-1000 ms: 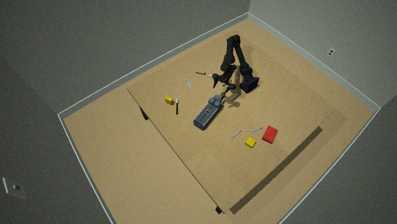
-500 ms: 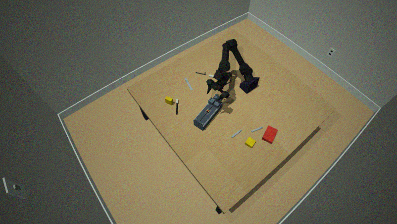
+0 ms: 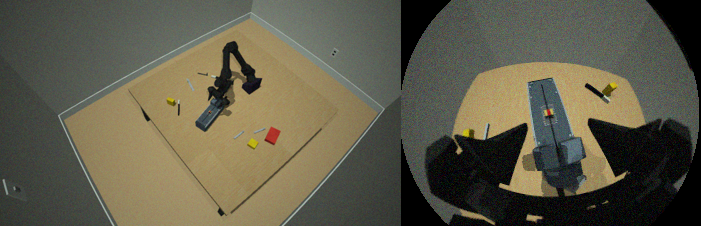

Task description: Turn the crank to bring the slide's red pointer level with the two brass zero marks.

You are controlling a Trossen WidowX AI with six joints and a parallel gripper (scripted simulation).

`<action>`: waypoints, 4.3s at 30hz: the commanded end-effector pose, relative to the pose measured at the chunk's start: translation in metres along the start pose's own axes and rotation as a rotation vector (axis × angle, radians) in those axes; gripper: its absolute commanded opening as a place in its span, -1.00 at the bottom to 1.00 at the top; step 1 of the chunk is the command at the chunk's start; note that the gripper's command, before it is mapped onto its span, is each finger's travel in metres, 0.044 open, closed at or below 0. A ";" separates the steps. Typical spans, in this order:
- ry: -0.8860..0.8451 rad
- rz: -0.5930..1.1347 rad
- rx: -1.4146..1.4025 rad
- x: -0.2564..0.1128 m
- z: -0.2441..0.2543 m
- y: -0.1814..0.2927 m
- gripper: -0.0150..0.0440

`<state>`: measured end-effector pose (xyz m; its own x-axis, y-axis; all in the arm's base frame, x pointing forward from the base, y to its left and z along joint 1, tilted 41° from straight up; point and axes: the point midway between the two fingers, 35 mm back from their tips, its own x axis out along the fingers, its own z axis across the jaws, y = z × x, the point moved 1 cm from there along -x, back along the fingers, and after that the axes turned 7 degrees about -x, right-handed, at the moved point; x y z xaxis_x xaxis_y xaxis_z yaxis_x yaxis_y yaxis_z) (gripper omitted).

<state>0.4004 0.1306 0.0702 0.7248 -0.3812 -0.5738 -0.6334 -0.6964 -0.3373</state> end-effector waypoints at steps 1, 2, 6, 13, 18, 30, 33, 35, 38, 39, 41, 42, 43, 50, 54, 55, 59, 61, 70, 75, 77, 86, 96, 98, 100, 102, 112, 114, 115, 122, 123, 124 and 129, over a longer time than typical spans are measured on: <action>-0.003 -0.003 -0.005 0.005 0.003 0.003 1.00; -0.003 -0.003 -0.005 0.005 0.003 0.003 1.00; -0.003 -0.003 -0.005 0.005 0.003 0.003 1.00; -0.003 -0.003 -0.005 0.005 0.003 0.003 1.00; -0.003 -0.003 -0.005 0.005 0.003 0.003 1.00; -0.003 -0.003 -0.005 0.005 0.003 0.003 0.02; -0.003 -0.003 -0.005 0.005 0.003 0.003 -0.25; -0.003 -0.003 -0.005 0.005 0.003 0.003 -0.42; -0.003 -0.003 -0.005 0.005 0.003 0.003 -0.49; -0.003 -0.003 -0.005 0.005 0.003 0.003 -0.49; -0.003 -0.003 -0.005 0.005 0.003 0.003 -0.49; -0.003 -0.003 -0.005 0.005 0.003 0.003 -0.49; -0.003 -0.003 -0.005 0.005 0.003 0.003 -0.49; 0.000 -0.005 0.000 0.004 0.002 0.002 -0.49; 0.000 -0.005 0.000 0.004 0.002 0.002 -0.49; 0.000 -0.005 0.000 0.004 0.002 0.002 -0.49; 0.000 -0.005 0.000 0.004 0.002 0.002 -0.40; 0.000 -0.005 0.000 0.004 0.002 0.002 -0.22; 0.000 -0.005 0.000 0.004 0.002 0.002 0.58; 0.000 -0.005 0.000 0.004 0.002 0.002 1.00; 0.000 -0.005 0.000 0.004 0.002 0.002 0.91; 0.000 -0.005 0.000 0.004 0.002 0.002 0.11; 0.000 -0.005 0.000 0.004 0.002 0.002 -0.49; 0.000 -0.005 0.000 0.004 0.002 0.002 -0.49; 0.000 -0.005 0.000 0.004 0.002 0.002 -0.49; 0.000 -0.005 0.000 0.004 0.002 0.002 -0.49; -0.001 -0.005 0.000 0.004 0.002 0.002 -0.49; -0.001 -0.005 0.000 0.004 0.002 0.002 -0.49; -0.001 -0.005 0.000 0.004 0.002 0.002 -0.49; -0.001 -0.005 0.000 0.004 0.002 0.002 0.13; -0.001 -0.005 0.000 0.004 0.002 0.002 0.22; -0.001 -0.005 0.000 0.004 0.002 0.002 0.31; -0.001 -0.005 0.000 0.004 0.002 0.002 0.75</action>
<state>0.4010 0.1287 0.0660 0.7275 -0.3763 -0.5737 -0.6298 -0.6979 -0.3409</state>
